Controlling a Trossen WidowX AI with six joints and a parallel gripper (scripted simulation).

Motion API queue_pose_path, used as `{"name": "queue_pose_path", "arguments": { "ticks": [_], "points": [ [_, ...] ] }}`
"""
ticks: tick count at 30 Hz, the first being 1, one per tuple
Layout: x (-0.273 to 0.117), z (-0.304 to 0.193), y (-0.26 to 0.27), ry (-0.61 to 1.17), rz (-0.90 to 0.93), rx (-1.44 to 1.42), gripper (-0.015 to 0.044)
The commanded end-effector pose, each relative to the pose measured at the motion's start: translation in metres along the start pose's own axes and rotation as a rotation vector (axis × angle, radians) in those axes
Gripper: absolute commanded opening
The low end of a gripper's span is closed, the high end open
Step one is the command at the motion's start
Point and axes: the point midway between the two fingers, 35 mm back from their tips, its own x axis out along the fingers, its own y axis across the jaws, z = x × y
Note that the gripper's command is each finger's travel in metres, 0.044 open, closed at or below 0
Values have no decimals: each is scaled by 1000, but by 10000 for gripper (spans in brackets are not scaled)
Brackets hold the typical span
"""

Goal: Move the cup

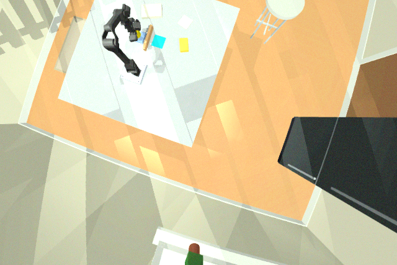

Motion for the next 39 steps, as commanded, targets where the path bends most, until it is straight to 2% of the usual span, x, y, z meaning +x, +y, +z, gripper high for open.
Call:
{"name": "queue_pose_path", "arguments": {
  "ticks": [1, 8, 28, 39],
  "points": [
    [-17, 0, 1, -6, 13, 6, 0],
    [-36, -1, -1, -7, 11, 8, 0],
    [-32, -2, -2, -1, 4, 1, 0],
    [-32, 16, -10, -6, 8, 5, 0]
  ]
}}
